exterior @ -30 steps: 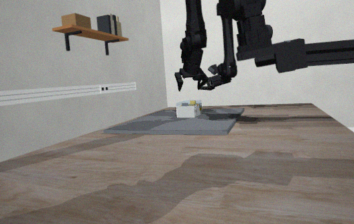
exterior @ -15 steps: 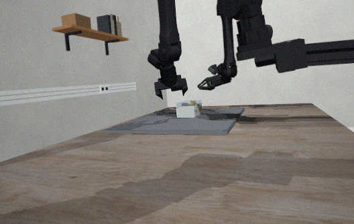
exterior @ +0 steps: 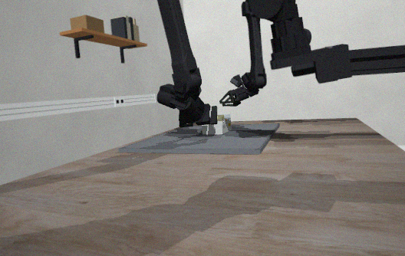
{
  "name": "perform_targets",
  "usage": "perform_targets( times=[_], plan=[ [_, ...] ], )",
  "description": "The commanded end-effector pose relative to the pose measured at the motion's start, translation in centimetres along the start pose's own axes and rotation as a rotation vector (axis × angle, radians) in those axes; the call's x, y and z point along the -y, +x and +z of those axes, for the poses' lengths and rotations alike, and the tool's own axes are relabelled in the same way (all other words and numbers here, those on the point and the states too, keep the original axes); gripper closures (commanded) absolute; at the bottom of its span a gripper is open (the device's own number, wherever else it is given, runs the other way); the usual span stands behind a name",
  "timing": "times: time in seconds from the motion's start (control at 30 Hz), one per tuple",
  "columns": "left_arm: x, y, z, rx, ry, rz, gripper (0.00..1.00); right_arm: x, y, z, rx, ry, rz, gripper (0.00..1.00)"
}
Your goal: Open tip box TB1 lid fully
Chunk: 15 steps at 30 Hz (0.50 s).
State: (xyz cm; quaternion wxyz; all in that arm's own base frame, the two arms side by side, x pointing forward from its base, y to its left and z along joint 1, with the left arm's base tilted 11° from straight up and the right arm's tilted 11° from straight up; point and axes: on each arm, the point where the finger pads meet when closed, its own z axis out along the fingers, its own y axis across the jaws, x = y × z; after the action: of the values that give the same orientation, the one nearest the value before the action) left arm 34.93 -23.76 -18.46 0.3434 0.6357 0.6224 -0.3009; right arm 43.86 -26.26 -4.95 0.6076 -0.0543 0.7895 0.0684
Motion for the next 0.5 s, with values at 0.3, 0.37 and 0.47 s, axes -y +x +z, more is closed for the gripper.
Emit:
perform_targets(
  times=[0.3,0.37,0.47],
  plan=[
    [0.4,-0.7,-0.1,0.040,0.035,0.082,0.00,-19.9,1.0,7.5,-0.244,-0.064,0.025,0.00],
    [0.4,-0.7,-0.1,0.040,0.035,0.081,0.00,-23.1,2.0,7.2,-0.296,-0.053,0.007,0.00],
    [0.4,-0.7,-0.1,0.041,0.035,0.081,0.00,-27.1,3.2,6.3,-0.360,-0.036,-0.034,0.00]
  ],
)
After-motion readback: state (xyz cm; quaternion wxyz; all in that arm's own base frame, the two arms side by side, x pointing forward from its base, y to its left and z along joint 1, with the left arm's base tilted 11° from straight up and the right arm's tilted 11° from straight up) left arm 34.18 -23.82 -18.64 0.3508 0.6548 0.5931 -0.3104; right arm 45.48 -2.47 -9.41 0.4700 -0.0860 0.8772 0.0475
